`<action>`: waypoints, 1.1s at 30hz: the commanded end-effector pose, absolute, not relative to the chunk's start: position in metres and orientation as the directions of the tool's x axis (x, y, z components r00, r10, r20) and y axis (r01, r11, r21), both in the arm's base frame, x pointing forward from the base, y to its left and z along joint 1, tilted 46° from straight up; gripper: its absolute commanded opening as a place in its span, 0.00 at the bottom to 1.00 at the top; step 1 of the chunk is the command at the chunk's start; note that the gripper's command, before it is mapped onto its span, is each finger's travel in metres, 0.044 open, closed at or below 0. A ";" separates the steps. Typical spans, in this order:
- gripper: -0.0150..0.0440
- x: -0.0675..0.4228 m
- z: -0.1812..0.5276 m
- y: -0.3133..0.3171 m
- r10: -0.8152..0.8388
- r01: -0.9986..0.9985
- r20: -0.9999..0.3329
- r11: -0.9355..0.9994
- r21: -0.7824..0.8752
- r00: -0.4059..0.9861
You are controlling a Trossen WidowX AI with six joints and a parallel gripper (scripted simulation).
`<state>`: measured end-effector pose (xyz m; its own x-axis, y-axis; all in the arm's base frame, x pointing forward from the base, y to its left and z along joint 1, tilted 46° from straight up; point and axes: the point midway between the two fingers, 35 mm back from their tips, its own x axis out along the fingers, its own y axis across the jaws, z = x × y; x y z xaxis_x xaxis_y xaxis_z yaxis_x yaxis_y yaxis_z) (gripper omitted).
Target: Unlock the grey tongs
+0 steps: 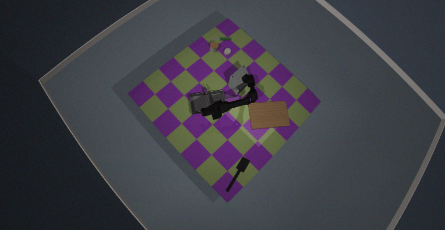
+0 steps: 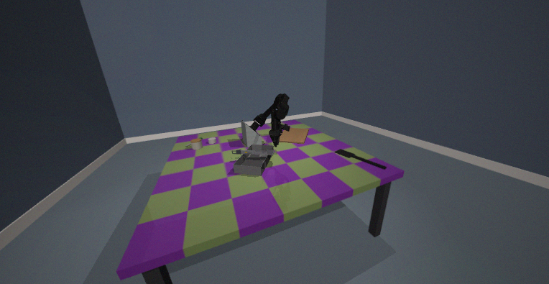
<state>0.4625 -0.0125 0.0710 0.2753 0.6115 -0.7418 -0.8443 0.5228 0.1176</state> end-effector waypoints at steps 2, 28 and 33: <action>1.00 0.445 0.036 -0.029 0.632 -0.856 -0.753 0.478 0.197 0.180; 1.00 0.396 -0.028 -0.061 0.717 -0.848 -0.697 0.377 0.373 0.012; 1.00 0.397 -0.033 -0.056 0.717 -0.848 -0.697 0.377 0.373 0.012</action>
<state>0.3978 -0.0620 -0.0285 0.0184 0.7122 -0.7018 -0.8496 0.3812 0.3646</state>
